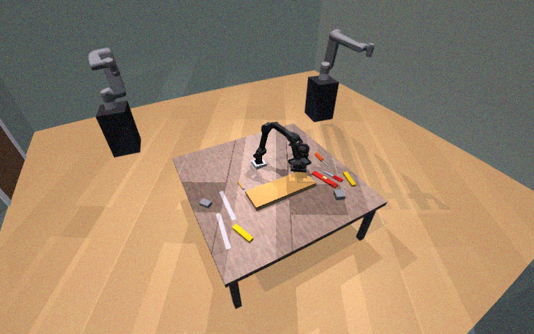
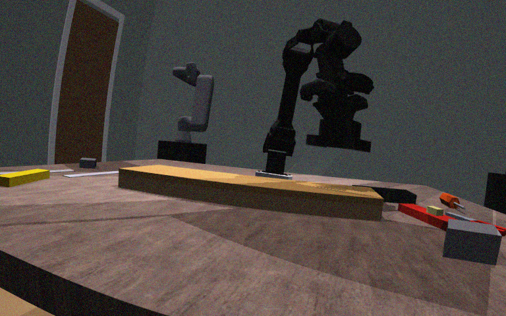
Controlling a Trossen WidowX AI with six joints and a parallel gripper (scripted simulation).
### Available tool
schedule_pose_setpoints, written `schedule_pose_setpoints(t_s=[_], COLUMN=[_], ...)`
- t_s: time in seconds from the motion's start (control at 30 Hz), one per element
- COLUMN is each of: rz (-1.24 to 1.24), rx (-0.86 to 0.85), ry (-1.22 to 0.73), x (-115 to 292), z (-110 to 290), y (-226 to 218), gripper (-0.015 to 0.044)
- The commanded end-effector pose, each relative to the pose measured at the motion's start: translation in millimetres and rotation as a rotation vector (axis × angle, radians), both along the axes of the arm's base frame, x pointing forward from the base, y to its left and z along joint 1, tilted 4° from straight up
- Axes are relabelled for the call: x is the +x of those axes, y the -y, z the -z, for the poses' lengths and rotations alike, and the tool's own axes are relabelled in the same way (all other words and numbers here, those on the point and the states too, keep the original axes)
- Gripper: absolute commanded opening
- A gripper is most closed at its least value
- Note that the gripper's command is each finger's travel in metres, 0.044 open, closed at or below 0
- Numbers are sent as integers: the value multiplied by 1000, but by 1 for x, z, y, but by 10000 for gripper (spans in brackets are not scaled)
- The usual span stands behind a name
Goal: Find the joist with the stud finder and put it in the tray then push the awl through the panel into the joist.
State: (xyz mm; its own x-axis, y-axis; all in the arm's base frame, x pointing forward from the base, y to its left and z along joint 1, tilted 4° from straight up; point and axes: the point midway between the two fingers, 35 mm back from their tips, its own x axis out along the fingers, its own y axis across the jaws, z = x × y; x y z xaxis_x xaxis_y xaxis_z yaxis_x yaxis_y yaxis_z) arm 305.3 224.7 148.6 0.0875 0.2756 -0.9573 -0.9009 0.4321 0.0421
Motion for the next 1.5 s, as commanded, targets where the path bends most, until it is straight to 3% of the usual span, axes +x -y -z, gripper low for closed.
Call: schedule_pose_setpoints(t_s=[0.0,0.53,1.03,1.47], rz=[-56,-336,-595,-607], rx=[16,35,54,55], ry=[10,10,4,4], x=[-16,-103,-193,-198], z=[-4,-3,-1,13], y=[-17,-79,-112,-115], gripper=[0,0,0,0])
